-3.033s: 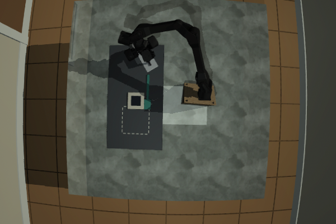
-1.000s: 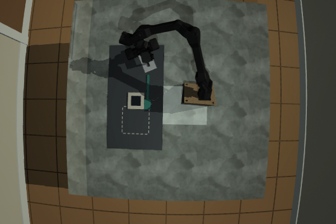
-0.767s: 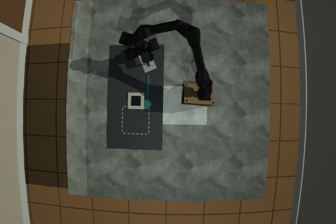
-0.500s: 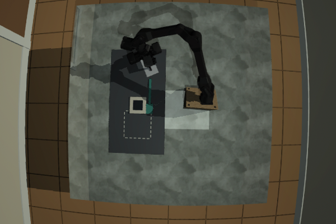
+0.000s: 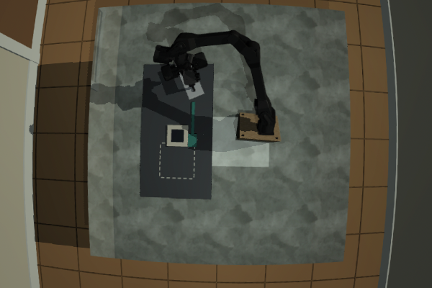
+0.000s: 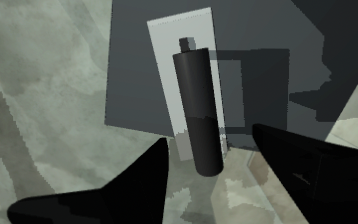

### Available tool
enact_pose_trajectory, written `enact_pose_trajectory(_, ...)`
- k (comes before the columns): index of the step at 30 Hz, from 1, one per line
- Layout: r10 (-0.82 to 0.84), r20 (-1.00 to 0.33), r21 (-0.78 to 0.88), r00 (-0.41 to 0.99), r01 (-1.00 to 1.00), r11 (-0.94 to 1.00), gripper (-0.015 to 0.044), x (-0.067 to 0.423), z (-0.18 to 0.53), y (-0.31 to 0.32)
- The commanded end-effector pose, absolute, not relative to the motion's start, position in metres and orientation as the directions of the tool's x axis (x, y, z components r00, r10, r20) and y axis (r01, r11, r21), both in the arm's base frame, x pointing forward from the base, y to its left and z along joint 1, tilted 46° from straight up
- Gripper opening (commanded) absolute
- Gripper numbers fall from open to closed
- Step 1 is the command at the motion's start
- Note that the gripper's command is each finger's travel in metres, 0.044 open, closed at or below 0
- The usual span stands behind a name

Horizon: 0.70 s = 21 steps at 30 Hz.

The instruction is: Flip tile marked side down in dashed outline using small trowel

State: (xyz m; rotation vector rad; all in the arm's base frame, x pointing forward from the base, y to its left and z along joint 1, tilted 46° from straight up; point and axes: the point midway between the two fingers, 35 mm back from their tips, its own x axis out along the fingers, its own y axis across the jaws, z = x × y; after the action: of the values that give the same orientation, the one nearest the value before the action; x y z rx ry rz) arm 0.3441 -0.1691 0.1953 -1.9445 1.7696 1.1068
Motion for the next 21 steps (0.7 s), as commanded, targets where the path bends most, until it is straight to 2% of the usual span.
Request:
enact_pose_trajectory(1, -0.7, -0.713, 0.205, -0.039, -0.966, -0.155, 0.03, 0.34, 0.195, -0.17)
enact_pose_trajectory(11, -0.642, -0.766, -0.055, 0.009, -0.997, 0.052, 0.03, 0.332, 0.189, -0.176)
enact_pose_trajectory(21, -0.605, -0.793, -0.288, 0.07, -0.918, 0.271, 0.03, 0.327, 0.189, -0.189)
